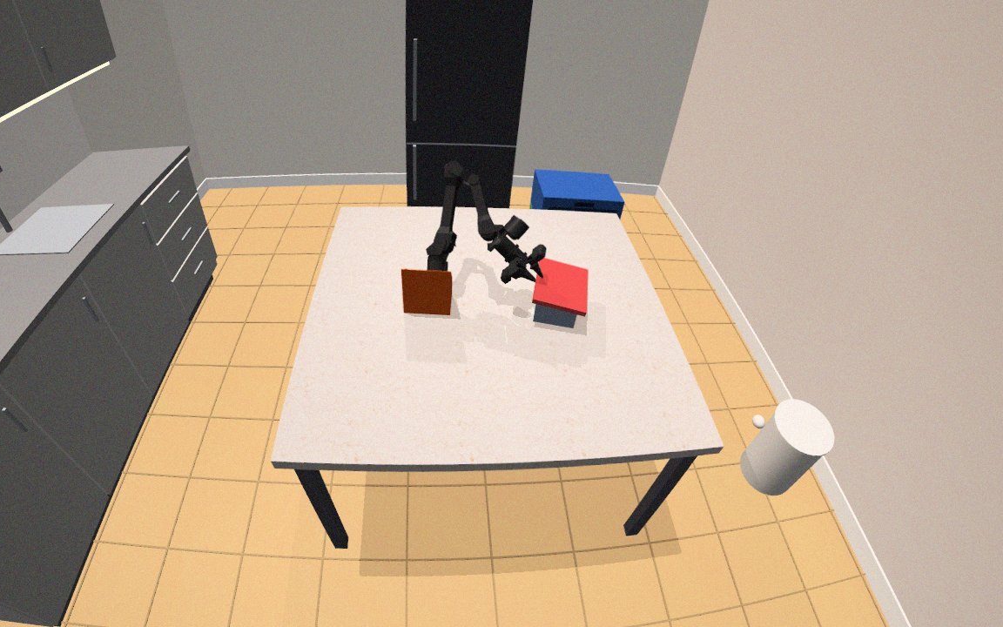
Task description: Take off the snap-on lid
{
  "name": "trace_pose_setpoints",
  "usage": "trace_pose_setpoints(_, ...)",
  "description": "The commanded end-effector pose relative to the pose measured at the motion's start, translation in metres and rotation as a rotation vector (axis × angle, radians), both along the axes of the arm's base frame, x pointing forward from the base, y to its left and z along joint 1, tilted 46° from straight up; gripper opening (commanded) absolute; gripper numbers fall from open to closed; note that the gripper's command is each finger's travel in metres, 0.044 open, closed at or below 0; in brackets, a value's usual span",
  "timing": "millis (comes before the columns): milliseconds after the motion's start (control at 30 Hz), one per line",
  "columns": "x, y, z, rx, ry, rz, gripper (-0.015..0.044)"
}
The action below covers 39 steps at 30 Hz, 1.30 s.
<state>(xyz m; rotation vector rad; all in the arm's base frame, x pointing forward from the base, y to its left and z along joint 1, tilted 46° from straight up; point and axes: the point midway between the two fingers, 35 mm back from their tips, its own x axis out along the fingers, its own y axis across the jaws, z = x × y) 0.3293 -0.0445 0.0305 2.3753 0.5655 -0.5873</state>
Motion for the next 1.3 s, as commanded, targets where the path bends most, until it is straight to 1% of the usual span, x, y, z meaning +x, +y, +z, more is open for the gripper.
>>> trace_pose_setpoints(0,0.001,0.0,-0.001,0.001,0.002,-0.002,0.0)
trace_pose_setpoints(367,0.002,-0.001,-0.001,0.001,0.002,-0.002,0.0)
trace_pose_setpoints(1267,0.001,-0.026,0.024,-0.005,0.001,-0.012,0.0)
